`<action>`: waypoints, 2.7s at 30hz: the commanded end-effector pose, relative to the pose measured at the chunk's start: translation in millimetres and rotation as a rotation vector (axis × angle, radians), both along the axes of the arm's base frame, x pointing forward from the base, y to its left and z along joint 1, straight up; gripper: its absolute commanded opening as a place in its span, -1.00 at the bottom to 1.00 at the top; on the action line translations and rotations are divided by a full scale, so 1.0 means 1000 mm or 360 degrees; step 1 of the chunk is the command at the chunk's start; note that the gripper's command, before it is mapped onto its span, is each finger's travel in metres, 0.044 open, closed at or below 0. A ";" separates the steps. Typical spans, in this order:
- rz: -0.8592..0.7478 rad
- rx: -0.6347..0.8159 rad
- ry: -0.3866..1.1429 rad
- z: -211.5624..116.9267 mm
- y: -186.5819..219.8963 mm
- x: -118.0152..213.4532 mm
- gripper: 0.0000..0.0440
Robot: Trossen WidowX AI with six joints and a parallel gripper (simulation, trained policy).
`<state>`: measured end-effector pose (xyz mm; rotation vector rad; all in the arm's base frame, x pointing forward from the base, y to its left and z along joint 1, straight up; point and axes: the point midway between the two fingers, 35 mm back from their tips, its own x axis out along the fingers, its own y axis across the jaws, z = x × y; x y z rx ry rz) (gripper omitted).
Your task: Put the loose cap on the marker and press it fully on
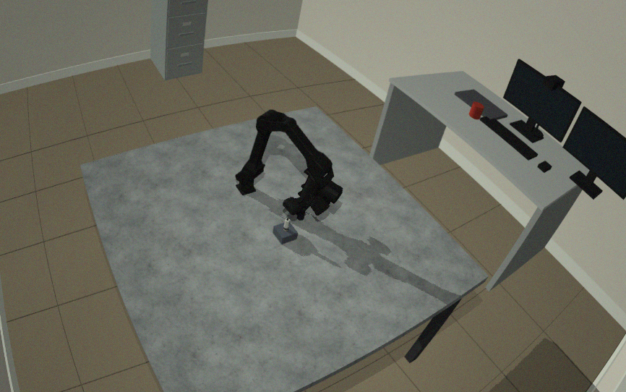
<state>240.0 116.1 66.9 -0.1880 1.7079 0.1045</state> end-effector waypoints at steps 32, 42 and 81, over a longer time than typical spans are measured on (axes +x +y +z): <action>-0.0099 0.0074 -0.0237 0.089 -0.051 0.053 -0.92; -0.0181 0.0057 -0.0203 0.098 -0.084 0.056 -0.97; -0.0118 0.0109 0.0039 0.032 -0.103 0.041 -0.64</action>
